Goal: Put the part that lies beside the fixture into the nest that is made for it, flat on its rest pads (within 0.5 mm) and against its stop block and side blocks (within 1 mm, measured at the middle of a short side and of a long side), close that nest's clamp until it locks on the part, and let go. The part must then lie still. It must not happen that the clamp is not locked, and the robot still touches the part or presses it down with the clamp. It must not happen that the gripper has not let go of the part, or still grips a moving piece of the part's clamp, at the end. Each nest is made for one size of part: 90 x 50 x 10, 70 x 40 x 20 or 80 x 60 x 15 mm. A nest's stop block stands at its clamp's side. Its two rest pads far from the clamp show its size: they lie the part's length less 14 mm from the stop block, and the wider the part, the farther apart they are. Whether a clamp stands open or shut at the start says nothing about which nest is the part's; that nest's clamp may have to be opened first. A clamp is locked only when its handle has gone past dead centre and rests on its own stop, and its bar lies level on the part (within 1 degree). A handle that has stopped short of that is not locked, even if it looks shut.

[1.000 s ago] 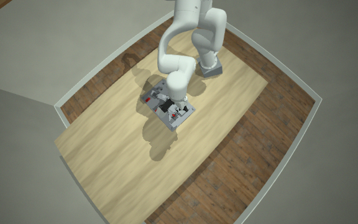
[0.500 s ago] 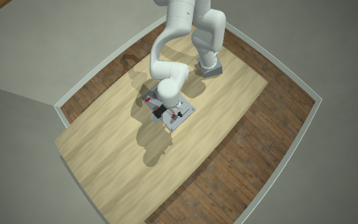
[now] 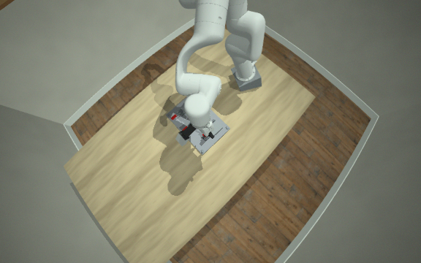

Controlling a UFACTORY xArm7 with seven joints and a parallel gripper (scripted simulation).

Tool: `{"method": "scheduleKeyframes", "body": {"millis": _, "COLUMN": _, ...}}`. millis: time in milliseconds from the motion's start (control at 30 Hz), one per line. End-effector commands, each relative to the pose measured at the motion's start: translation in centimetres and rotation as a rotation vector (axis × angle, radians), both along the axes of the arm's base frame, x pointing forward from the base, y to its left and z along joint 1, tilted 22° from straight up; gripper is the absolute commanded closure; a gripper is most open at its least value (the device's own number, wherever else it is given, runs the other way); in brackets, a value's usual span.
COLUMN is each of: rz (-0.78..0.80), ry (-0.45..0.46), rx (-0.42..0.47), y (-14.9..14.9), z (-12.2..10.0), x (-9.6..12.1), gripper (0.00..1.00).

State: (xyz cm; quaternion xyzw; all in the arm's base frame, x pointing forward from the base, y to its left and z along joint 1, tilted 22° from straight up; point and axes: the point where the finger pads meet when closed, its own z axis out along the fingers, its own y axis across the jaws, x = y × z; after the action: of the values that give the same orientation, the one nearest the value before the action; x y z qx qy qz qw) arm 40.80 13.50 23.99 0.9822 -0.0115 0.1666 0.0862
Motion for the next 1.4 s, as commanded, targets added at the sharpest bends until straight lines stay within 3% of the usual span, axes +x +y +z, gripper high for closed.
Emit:
{"method": "scheduleKeyframes", "body": {"millis": 0, "rz": 0.001, "ry": -0.004, "rx": 0.001, "y": -0.1, "z": -0.7, "x": 0.4, "gripper": 0.53}}
{"method": "scheduleKeyframes", "body": {"millis": 867, "rz": 0.001, "ry": -0.004, "rx": 0.001, "y": -1.3, "z": -7.4, "x": 2.7, "gripper": 0.53}}
{"method": "scheduleKeyframes", "body": {"millis": 1367, "rz": 0.001, "ry": -0.004, "rx": 0.001, "y": -1.4, "z": -8.0, "x": 3.0, "gripper": 0.53}}
